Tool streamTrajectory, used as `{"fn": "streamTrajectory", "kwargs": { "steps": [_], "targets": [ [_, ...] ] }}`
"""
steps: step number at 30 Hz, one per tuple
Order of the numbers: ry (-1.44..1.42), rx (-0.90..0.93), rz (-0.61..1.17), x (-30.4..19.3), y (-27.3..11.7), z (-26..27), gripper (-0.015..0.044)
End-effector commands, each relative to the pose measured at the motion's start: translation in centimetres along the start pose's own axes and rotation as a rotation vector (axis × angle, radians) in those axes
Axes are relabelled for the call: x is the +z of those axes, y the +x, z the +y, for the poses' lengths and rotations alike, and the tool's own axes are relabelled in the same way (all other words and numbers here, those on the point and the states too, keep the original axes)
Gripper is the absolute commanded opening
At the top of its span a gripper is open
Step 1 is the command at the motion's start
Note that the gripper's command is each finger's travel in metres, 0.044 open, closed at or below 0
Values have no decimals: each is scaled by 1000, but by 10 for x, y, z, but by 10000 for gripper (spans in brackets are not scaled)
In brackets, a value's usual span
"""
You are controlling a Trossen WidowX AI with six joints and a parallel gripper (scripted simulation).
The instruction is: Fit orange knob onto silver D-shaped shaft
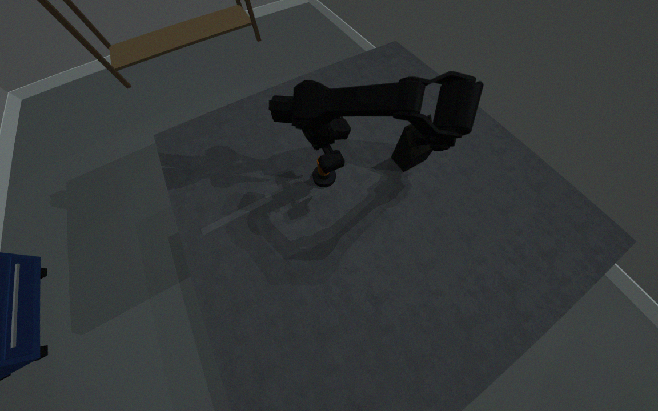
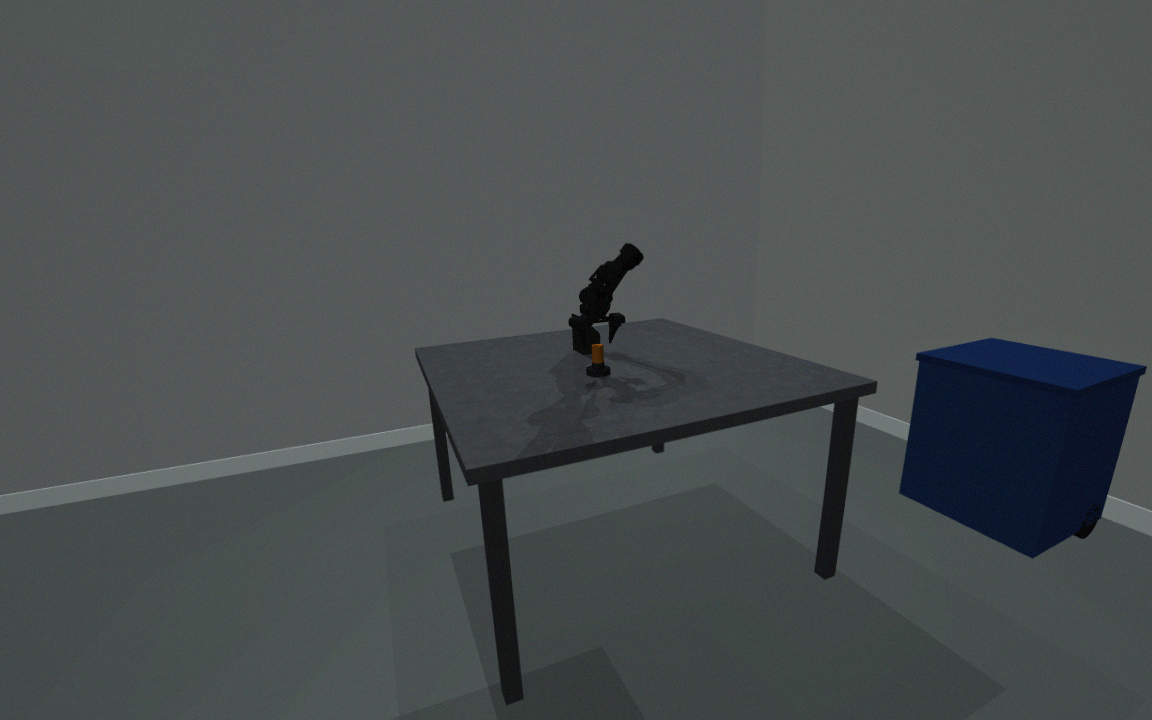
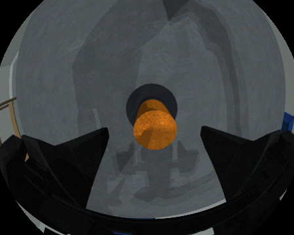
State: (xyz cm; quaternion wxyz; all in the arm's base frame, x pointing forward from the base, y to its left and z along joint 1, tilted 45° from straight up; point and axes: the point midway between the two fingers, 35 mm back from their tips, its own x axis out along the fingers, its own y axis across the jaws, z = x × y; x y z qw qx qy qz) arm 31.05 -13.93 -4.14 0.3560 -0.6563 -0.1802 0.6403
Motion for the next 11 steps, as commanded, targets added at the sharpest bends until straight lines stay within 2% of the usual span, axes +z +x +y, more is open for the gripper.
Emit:
{"fn": "streamTrajectory", "kwargs": {
  "steps": [1,11],
  "targets": [
    [-5,13,26,2,-43,1,440],
    [-5,14,26,-2,-43,4,440]
  ]
}}
